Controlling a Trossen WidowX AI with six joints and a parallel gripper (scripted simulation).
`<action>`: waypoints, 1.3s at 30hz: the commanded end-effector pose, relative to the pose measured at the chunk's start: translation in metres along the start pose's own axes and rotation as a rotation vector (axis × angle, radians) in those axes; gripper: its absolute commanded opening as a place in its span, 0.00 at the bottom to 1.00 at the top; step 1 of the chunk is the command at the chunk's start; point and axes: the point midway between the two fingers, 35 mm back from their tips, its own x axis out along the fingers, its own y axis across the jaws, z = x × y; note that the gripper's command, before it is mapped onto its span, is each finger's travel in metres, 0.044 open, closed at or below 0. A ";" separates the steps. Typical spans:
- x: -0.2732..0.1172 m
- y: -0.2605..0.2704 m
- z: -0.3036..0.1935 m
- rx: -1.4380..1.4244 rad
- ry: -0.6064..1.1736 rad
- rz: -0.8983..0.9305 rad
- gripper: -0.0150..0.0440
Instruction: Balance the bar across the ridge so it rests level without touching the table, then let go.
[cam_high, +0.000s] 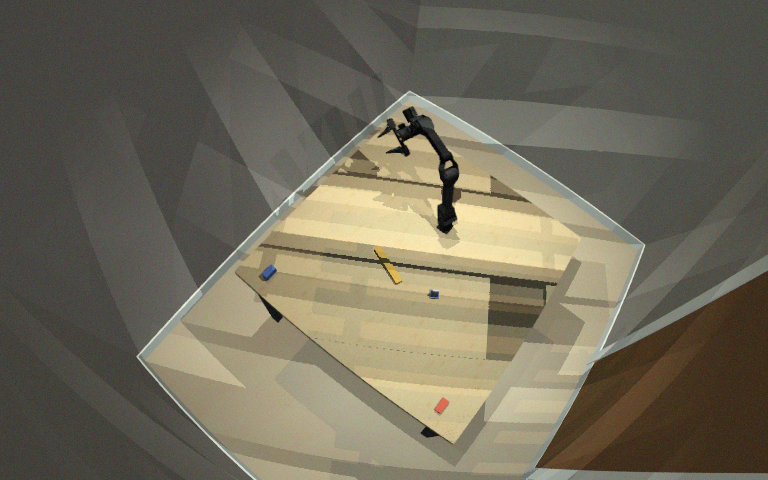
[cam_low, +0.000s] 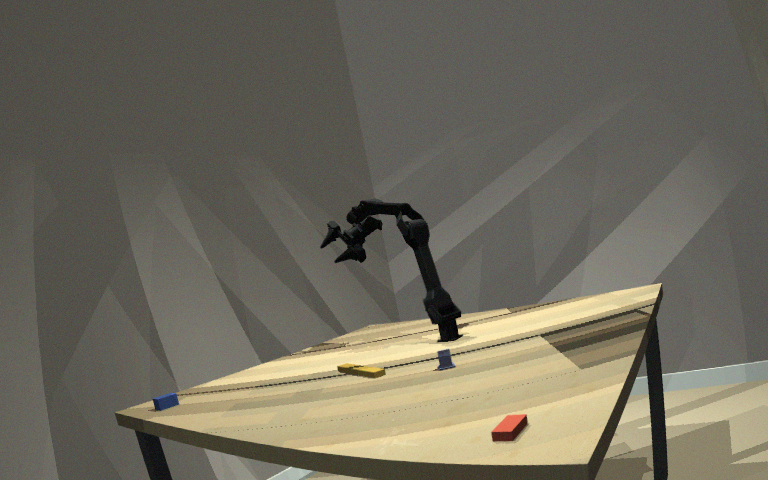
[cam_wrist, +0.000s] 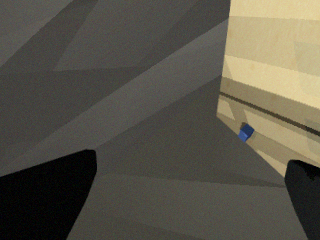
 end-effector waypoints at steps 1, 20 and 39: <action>0.000 0.000 0.000 -0.002 0.000 -0.001 0.89; 0.072 -0.034 -0.038 -0.405 0.067 -0.195 0.79; 0.142 -0.088 -0.084 -0.916 0.236 -0.394 0.79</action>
